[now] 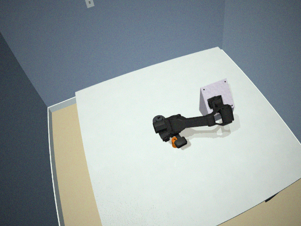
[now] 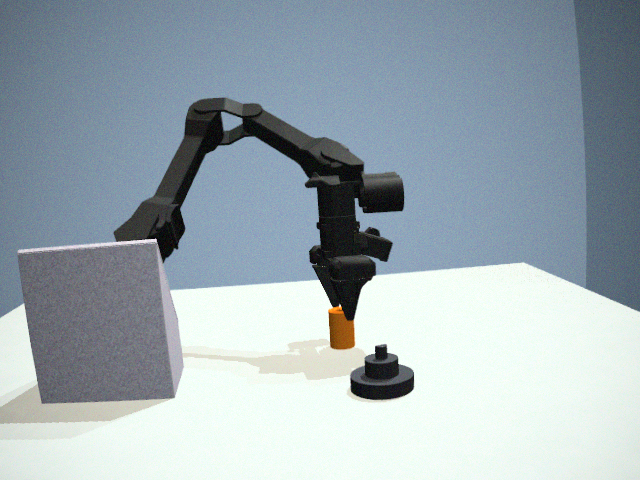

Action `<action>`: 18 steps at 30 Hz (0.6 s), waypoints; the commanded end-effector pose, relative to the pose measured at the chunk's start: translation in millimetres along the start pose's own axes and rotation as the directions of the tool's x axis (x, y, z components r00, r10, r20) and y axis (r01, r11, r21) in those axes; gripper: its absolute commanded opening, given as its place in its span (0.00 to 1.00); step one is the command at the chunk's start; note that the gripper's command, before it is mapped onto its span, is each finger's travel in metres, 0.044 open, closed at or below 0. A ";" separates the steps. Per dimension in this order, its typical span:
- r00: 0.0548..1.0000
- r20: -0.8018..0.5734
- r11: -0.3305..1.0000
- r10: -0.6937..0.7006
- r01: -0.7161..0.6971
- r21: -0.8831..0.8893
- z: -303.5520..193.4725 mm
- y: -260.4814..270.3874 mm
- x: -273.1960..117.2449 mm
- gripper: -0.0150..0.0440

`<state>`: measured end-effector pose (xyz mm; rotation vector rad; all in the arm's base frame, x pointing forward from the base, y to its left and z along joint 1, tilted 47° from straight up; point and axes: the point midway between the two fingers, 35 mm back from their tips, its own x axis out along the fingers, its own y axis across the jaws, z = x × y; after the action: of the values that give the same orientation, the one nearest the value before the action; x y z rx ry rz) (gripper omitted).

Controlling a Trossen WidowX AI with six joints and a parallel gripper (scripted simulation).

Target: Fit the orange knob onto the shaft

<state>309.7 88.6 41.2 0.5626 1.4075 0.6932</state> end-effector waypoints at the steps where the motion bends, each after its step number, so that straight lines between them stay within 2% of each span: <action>1: 1.000 0.000 1.000 0.005 -0.005 0.007 -0.3 0.0 7.1 1.00; 18: 1.000 0.000 1.000 0.007 -0.007 0.007 -1.5 0.9 34.2 1.00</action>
<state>309.9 110.0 21.9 0.5640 1.4064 0.6945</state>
